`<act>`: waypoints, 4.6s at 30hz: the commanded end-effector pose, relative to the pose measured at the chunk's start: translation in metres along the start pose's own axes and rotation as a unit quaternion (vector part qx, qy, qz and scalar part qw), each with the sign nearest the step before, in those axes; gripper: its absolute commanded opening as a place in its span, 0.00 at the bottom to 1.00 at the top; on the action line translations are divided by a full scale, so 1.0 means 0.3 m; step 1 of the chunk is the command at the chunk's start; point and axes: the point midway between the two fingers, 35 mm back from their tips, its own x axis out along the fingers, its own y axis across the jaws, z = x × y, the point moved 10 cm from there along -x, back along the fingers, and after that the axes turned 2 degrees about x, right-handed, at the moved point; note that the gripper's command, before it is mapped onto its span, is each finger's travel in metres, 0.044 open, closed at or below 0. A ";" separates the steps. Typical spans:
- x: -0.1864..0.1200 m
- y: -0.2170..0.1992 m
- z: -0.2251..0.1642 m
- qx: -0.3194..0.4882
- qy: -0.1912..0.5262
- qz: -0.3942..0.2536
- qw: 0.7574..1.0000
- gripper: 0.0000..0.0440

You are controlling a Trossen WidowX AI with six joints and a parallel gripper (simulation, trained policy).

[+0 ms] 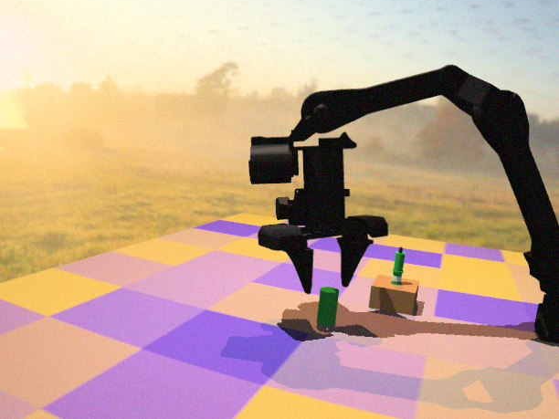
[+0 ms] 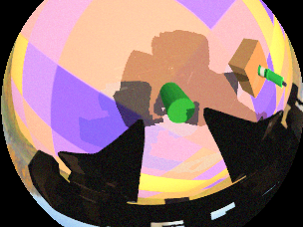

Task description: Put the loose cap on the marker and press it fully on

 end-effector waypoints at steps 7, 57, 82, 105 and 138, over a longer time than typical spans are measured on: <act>0.107 -0.001 0.011 -0.023 0.010 -0.031 0.999 0.62; -0.255 -0.404 0.119 0.008 -0.005 -0.008 1.000 0.05; -0.231 -0.527 0.099 0.032 0.014 -0.007 0.999 0.00; -0.092 -0.537 0.101 0.024 0.034 -0.017 0.999 0.00; 0.068 -0.543 0.113 -0.026 0.028 -0.018 0.999 0.11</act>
